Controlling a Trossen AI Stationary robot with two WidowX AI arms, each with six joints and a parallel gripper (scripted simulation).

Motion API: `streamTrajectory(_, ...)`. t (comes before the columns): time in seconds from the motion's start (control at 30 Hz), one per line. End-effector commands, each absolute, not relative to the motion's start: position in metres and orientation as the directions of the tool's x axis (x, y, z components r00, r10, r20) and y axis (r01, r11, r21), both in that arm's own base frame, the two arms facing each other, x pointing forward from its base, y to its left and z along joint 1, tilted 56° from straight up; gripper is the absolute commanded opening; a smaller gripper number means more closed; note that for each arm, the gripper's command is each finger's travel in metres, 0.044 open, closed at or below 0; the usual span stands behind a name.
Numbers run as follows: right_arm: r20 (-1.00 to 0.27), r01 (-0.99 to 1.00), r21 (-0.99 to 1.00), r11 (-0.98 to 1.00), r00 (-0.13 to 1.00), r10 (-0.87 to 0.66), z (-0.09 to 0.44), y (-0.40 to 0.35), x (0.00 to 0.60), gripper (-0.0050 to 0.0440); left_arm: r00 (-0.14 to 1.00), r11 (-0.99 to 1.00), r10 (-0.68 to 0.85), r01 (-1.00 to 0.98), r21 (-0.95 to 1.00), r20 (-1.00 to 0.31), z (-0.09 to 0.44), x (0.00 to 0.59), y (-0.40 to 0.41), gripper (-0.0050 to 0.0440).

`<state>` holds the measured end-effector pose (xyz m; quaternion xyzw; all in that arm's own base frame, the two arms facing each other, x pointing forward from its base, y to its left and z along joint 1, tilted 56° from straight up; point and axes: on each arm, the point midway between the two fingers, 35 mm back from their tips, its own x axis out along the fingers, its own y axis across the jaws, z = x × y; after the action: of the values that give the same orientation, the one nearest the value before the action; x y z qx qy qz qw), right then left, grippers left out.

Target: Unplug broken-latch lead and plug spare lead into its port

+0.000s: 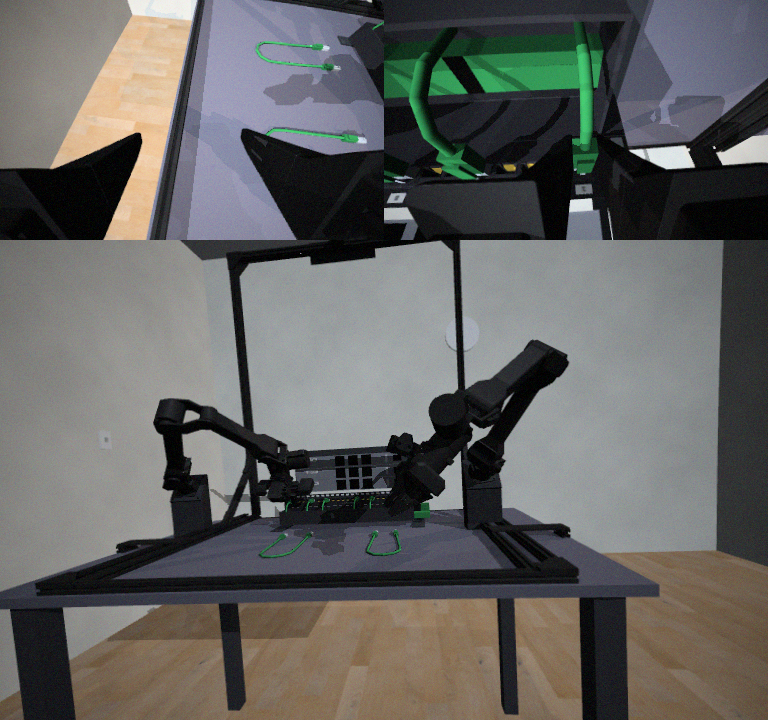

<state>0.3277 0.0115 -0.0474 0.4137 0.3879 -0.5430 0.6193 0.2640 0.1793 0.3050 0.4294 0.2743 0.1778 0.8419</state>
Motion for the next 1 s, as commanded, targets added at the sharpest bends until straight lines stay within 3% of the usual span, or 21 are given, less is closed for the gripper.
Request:
streamTrajectory(0.0, -0.933, 0.994, 0.087, 0.070, 0.106, -0.345, -0.0526, 0.0155, 0.3277, 0.0055, 0.786, 0.568, 0.535, -0.064, 0.821, -0.309, 0.3050, 0.2640, 0.1793, 0.0440)
streamTrajectory(0.2, -0.933, 0.994, 0.087, 0.070, 0.106, -0.345, -0.0526, 0.0155, 0.3277, 0.0055, 0.786, 0.568, 0.535, -0.064, 0.821, -0.309, 0.3050, 0.2640, 0.1793, 0.0440)
streamTrajectory(0.23, -0.929, 0.993, 0.091, 0.070, 0.110, -0.354, -0.0476, 0.0117, 0.3282, 0.0176, 0.786, 0.568, 0.535, -0.064, 0.821, -0.309, 0.3050, 0.2640, 0.1793, 0.0440)
streamTrajectory(0.97, -0.929, 0.993, 0.092, 0.070, 0.111, -0.354, -0.0481, 0.0118, 0.3283, 0.0176, 0.786, 0.568, 0.535, -0.064, 0.821, -0.309, 0.3049, 0.2640, 0.1793, 0.0440)
